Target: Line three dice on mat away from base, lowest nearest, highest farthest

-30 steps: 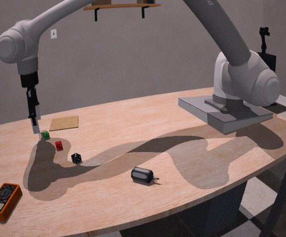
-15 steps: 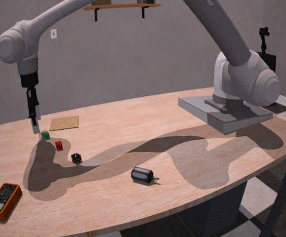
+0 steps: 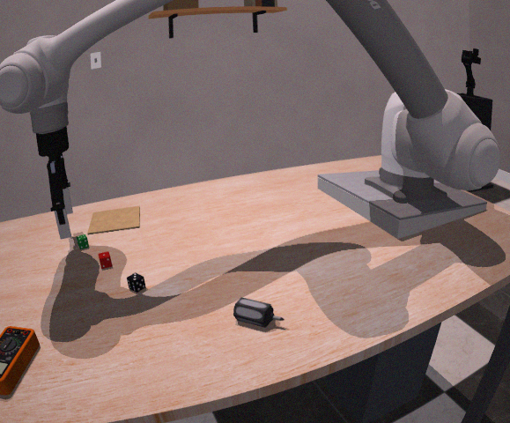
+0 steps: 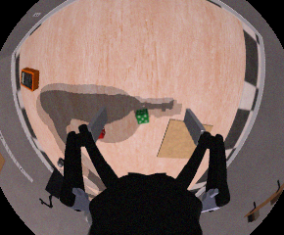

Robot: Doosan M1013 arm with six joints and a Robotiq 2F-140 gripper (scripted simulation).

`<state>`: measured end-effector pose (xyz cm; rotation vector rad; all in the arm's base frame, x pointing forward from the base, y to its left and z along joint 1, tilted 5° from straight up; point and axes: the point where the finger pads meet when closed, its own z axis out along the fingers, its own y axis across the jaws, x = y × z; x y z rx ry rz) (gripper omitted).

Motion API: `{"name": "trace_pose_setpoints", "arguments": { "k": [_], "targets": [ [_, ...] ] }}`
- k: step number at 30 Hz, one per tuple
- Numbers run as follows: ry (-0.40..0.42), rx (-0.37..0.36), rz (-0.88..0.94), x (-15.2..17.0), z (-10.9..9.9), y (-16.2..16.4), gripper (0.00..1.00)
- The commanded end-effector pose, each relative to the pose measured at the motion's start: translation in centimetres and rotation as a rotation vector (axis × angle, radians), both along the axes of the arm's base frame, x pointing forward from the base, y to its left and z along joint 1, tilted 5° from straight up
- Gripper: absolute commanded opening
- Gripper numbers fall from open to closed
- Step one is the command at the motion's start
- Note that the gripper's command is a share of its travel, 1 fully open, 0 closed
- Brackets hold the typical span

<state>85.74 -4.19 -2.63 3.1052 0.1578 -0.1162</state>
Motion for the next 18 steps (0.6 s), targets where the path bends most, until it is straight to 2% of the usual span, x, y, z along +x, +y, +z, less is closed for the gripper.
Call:
{"name": "trace_pose_setpoints", "arguments": {
  "k": [1,10,18],
  "targets": [
    [-0.002,0.0,0.0,0.1,0.1,0.0,1.0],
    [-0.002,0.0,0.0,-0.3,0.1,0.6,1.0],
    [-0.002,0.0,0.0,-3.2,0.2,5.6,1.0]
  ]
}}
